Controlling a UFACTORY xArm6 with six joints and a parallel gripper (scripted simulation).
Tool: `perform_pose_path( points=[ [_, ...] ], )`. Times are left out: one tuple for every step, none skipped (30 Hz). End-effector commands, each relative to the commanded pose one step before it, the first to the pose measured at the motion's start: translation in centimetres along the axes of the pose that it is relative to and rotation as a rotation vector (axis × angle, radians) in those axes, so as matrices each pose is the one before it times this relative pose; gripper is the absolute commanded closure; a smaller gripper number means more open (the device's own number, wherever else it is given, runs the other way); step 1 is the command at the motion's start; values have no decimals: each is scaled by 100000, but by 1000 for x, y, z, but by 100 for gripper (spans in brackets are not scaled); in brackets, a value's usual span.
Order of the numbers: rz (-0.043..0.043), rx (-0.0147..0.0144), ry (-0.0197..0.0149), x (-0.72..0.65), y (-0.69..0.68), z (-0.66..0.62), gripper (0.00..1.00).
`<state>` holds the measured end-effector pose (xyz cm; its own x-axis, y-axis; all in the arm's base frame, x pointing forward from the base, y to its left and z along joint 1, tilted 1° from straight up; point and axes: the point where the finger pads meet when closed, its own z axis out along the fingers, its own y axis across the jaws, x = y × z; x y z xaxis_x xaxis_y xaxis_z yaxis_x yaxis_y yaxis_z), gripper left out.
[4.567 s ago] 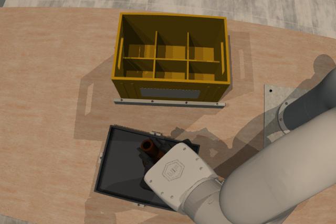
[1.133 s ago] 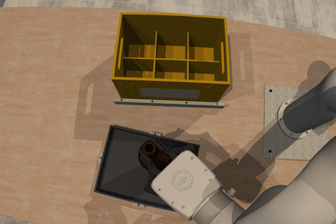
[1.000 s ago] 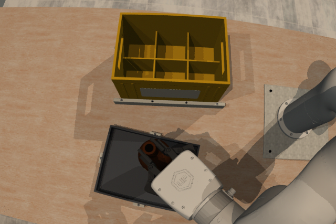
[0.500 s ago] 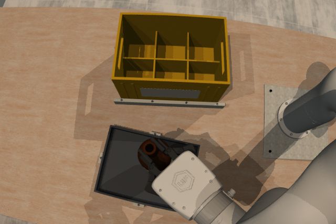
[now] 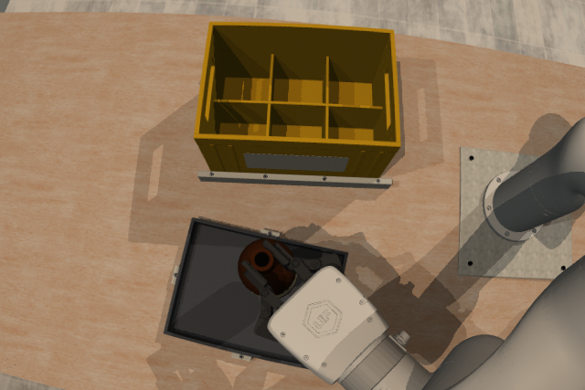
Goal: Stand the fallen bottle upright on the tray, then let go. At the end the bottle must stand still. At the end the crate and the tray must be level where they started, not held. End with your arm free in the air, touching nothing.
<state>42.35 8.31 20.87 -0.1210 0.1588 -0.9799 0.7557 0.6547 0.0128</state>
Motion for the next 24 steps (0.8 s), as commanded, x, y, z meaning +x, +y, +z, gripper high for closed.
perform_pose_path(
  points=[
    [495, -116, -1455, -158, 102, -47, 100],
    [22, -45, -480, -2, 6, -11, 100],
    [21, -43, -432, -2, 6, -11, 100],
    [19, -41, -382, -2, 6, -10, 100],
    [17, -37, -332, -2, 5, -9, 100],
    [15, -32, -281, -2, 5, -8, 100],
    [13, -27, -231, -2, 4, -6, 100],
    [10, -22, -183, -1, 3, -5, 100],
    [8, -17, -138, -1, 2, -4, 100],
    [6, -12, -97, -1, 2, -3, 100],
    [4, -8, -62, -1, 1, -2, 100],
    [2, -4, -33, 0, 1, -1, 100],
    [1, -2, -13, 0, 0, 0, 100],
    [0, 0, -2, 0, 0, 0, 100],
    [0, 0, 0, 0, 0, 0, 100],
    [0, 0, 0, 0, 0, 0, 100],
    [0, 0, 0, 0, 0, 0, 100],
    [0, 0, 0, 0, 0, 0, 100],
    [0, 0, 0, 0, 0, 0, 100],
    [0, 0, 0, 0, 0, 0, 100],
    [0, 0, 0, 0, 0, 0, 100],
    [0, 0, 0, 0, 0, 0, 100],
    [0, 0, 0, 0, 0, 0, 100],
    [0, 0, 0, 0, 0, 0, 100]
  ],
)
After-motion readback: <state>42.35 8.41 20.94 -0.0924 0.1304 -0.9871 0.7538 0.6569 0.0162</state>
